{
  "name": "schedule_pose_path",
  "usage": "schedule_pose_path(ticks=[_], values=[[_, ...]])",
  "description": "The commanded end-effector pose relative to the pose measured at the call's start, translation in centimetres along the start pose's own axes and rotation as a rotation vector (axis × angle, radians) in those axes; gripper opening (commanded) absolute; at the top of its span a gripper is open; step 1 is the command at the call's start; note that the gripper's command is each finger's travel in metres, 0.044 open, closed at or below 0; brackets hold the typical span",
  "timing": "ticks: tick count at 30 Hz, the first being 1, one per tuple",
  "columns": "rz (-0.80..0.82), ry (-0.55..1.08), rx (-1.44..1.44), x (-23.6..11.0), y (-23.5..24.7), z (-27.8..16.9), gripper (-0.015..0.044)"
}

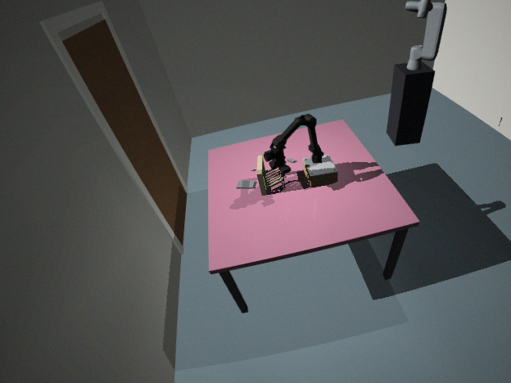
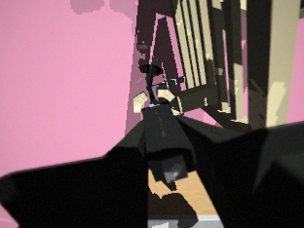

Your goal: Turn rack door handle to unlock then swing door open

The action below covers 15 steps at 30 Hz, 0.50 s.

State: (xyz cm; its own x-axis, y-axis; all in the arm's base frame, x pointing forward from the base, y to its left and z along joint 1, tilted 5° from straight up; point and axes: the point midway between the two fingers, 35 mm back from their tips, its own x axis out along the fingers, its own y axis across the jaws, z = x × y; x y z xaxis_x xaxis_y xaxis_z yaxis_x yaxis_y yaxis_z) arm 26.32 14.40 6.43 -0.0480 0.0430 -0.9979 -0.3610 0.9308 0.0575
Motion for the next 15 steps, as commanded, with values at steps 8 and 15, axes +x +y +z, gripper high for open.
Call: schedule_pose_path(ticks=[8,15], values=[[0.002,0.002,0.181,0.0,1.8,0.7,0.0008],[0.003,0.001,0.289,0.0,3.1,1.4,0.0008]])
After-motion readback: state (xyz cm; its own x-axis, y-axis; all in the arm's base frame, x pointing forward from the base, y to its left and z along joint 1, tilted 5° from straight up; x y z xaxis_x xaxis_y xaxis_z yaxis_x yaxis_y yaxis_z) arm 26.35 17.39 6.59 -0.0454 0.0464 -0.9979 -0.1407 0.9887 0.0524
